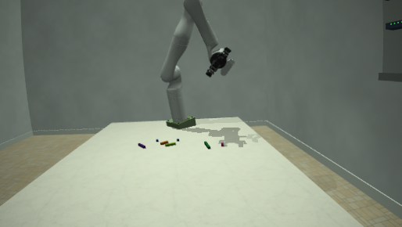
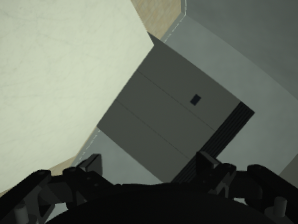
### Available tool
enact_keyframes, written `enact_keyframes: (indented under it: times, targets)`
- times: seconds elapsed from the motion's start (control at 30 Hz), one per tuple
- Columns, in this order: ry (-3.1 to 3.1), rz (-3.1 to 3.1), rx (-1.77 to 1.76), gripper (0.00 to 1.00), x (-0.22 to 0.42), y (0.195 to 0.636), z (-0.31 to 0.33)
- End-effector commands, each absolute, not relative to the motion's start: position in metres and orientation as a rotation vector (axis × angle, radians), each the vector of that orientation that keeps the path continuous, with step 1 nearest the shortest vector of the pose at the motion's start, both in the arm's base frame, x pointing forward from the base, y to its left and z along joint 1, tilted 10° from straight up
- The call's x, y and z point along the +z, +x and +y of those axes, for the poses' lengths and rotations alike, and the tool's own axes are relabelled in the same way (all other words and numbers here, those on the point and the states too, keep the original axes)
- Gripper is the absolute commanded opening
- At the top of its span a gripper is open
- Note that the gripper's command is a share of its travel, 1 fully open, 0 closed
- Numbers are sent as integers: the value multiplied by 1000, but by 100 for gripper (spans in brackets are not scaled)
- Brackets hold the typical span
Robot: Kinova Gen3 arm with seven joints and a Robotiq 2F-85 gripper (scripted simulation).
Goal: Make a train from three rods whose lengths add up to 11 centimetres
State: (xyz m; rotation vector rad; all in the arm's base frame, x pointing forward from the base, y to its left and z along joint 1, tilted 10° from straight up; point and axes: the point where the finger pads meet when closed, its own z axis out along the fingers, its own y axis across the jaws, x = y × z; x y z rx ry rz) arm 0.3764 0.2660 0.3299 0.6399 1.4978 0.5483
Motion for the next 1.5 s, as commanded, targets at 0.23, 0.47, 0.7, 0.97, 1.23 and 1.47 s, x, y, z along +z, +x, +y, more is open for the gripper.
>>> enact_keyframes:
  times: [0.23,0.47,0.7,0.97,1.23,1.47]
  targets:
    - [640,1497,550,100,331,376,266]
    - [640,1497,550,100,331,376,266]
    - [646,1498,545,100,329,377,264]
    - [728,1519,482,100,314,389,236]
    - [888,1545,373,100,285,403,184]
    - [1192,1551,206,100,236,403,98]
